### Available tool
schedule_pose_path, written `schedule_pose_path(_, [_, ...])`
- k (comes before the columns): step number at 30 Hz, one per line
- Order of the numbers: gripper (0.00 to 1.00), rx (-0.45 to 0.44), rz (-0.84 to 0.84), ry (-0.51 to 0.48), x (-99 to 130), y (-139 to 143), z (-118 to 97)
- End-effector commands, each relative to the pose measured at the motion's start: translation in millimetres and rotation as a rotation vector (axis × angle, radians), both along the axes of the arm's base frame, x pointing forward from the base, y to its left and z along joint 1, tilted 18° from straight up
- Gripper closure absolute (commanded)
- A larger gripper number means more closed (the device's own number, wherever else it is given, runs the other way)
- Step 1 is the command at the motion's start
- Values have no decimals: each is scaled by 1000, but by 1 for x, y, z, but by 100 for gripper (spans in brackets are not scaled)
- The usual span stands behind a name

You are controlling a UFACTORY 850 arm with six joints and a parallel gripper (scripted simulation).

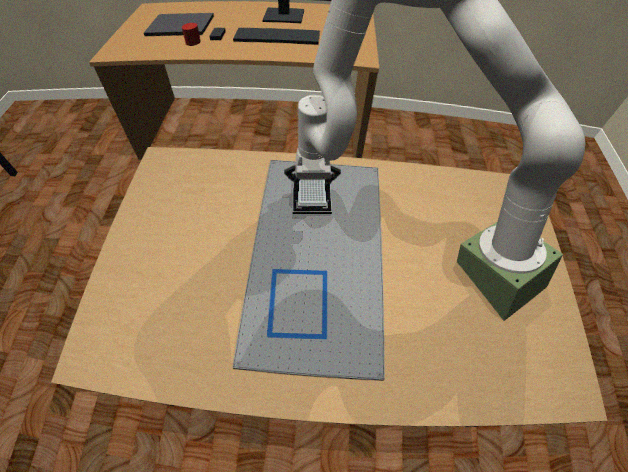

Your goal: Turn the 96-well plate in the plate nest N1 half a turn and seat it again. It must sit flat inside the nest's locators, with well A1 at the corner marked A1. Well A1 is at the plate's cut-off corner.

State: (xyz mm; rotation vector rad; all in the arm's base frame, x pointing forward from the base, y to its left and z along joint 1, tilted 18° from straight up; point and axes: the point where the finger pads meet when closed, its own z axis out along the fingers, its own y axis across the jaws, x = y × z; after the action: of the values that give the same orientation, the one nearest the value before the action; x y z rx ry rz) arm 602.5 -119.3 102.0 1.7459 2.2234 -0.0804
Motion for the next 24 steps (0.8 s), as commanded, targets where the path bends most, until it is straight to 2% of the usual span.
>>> schedule_pose_path(1, [100, 0, 0, -1, 0, 0, 2])
schedule_pose_path(24, [100, 0, 0, -1, -3, 4, 15])
